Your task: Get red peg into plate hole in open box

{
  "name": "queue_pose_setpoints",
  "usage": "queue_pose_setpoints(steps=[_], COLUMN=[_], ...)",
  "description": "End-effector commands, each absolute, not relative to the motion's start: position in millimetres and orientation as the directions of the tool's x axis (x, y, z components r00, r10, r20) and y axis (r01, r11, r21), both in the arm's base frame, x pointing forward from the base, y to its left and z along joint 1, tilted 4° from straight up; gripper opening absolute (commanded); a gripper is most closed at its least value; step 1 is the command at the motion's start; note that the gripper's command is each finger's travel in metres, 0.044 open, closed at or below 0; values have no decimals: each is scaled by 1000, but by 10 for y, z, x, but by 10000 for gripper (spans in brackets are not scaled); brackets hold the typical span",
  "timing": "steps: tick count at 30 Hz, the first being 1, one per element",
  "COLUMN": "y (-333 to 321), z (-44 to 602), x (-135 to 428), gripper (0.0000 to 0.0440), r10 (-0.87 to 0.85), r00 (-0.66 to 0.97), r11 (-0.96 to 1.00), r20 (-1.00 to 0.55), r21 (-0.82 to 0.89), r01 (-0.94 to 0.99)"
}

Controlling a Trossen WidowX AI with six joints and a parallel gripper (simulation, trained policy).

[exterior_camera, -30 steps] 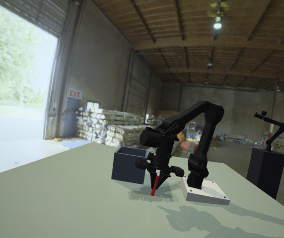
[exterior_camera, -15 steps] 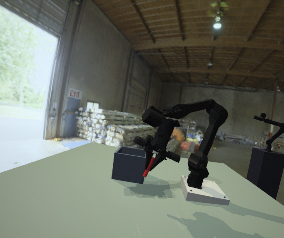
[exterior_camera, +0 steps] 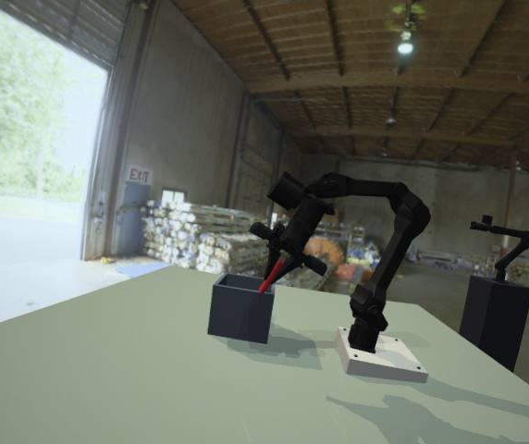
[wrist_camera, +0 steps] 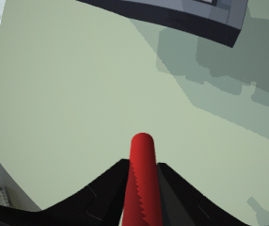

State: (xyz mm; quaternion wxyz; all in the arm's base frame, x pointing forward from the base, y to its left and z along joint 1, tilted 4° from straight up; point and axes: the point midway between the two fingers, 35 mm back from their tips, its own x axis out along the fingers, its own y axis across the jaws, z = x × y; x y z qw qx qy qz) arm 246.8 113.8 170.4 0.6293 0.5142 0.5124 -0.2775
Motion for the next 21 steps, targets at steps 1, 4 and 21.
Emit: queue_pose_setpoints(steps=[1, 4, 21], y=[973, 859, 325], z=[1768, 1784, 1739], x=[2533, 2572, 2761], gripper=[0, 0, 0], r10=[140, 115, 27], r00=[336, 336, 279], r11=[311, 304, 263], r20=[-932, -935, -960], r21=[363, 355, 276], r01=[878, 884, 924])
